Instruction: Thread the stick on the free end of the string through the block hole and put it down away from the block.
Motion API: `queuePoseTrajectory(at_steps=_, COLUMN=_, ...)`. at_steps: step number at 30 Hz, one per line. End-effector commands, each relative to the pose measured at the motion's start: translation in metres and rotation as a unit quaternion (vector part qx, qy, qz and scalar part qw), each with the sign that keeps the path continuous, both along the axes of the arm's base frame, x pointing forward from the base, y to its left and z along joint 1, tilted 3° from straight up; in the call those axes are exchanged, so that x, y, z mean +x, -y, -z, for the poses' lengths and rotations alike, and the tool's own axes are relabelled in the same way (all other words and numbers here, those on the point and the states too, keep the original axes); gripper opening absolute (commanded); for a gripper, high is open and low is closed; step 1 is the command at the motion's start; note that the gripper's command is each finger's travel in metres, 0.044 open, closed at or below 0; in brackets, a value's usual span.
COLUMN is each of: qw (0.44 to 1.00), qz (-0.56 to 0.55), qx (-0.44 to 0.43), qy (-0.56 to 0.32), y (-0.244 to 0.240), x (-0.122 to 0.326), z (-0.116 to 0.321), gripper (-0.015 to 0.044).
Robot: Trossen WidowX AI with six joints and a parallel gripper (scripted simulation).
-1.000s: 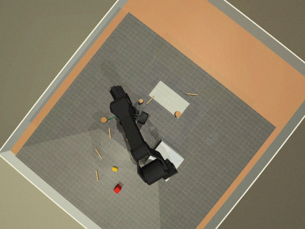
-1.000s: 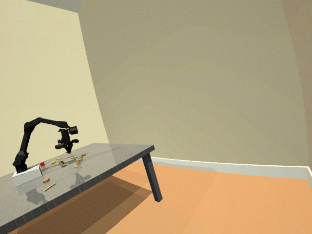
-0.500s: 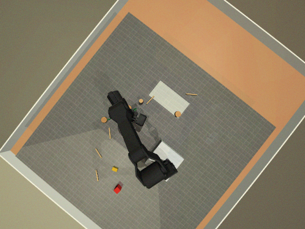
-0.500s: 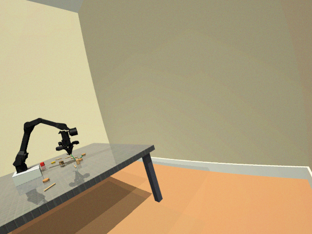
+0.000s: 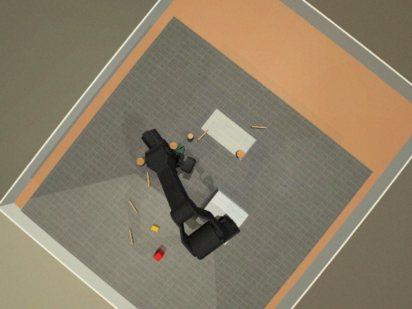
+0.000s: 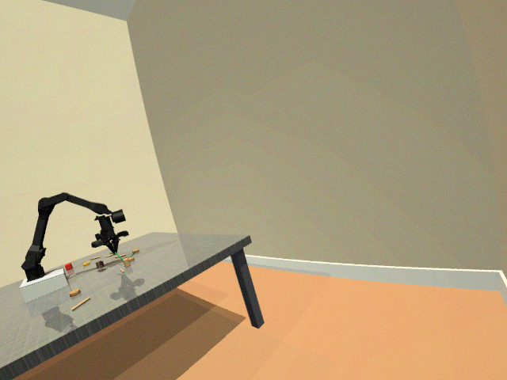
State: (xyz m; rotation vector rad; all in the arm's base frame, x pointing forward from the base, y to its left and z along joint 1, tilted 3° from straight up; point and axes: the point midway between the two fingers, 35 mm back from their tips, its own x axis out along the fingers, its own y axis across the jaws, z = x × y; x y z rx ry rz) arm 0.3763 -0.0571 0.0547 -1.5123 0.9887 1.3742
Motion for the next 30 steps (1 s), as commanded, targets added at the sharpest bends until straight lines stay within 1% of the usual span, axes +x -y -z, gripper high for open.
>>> queuePoseTrajectory(at_steps=1, qw=1.0, qz=0.003, qx=-0.006, qy=0.002, y=-0.002, x=-0.001, z=0.004, gripper=0.0)
queuePoseTrajectory(at_steps=30, qw=1.0, qz=0.003, qx=-0.008, qy=0.003, y=0.03, x=0.013, z=0.001, gripper=0.0)
